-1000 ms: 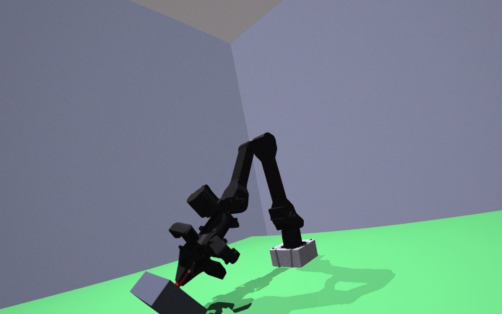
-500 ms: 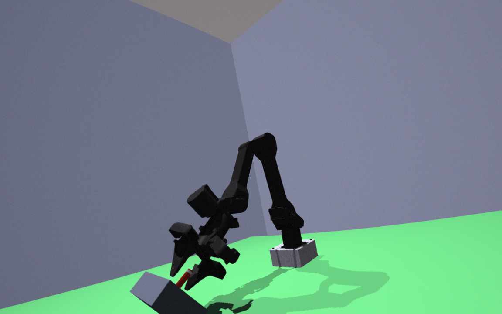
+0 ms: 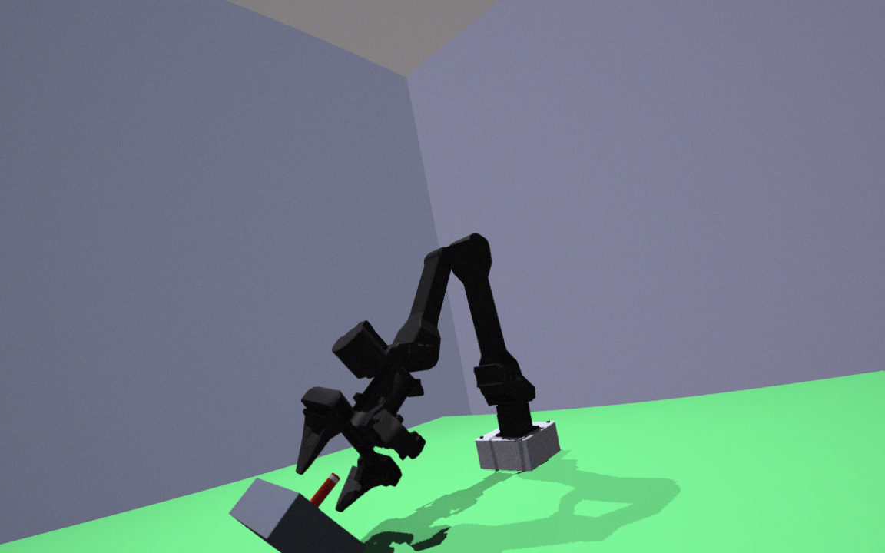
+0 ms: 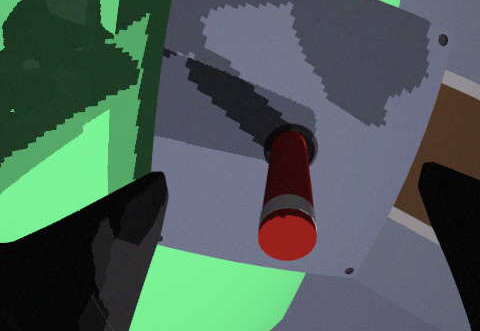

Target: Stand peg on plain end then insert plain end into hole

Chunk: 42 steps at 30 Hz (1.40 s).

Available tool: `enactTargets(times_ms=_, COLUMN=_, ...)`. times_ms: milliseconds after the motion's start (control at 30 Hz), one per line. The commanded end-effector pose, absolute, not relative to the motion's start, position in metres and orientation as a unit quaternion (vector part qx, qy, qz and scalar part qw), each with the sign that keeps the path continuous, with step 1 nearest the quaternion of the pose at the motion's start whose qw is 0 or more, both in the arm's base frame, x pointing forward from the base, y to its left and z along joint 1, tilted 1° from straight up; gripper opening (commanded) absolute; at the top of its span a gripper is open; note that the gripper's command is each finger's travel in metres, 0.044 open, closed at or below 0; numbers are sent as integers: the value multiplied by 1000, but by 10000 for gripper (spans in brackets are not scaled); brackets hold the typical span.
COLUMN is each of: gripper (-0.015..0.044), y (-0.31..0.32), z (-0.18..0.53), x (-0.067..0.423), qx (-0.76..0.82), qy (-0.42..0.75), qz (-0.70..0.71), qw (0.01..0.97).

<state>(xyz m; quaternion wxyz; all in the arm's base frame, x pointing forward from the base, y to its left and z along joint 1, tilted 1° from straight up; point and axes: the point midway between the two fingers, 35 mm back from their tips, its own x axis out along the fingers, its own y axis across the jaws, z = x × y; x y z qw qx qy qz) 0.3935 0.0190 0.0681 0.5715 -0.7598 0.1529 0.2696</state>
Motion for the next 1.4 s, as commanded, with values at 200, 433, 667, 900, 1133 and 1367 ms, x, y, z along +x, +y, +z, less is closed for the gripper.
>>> enactTargets(times_ms=200, gripper=440, y=18, z=78, x=386, qx=-761, qy=151, qz=268, qw=572)
enactTargets(times_ms=433, gripper=440, y=18, z=82, x=381, qx=-760, qy=152, qz=268, qw=572)
enactTargets(times_ms=667, gripper=440, y=17, z=87, x=377, qx=-760, qy=152, qz=268, qw=572)
enactTargets(times_ms=900, gripper=440, y=17, z=91, x=371, qx=-760, qy=152, qz=268, qw=572)
enactTargets(times_ms=1133, gripper=440, y=16, z=96, x=366, qx=-760, qy=153, qz=268, qw=572)
enactTargets(times_ms=1367, gripper=440, y=15, z=100, x=361, qx=-760, qy=153, qz=268, qw=572)
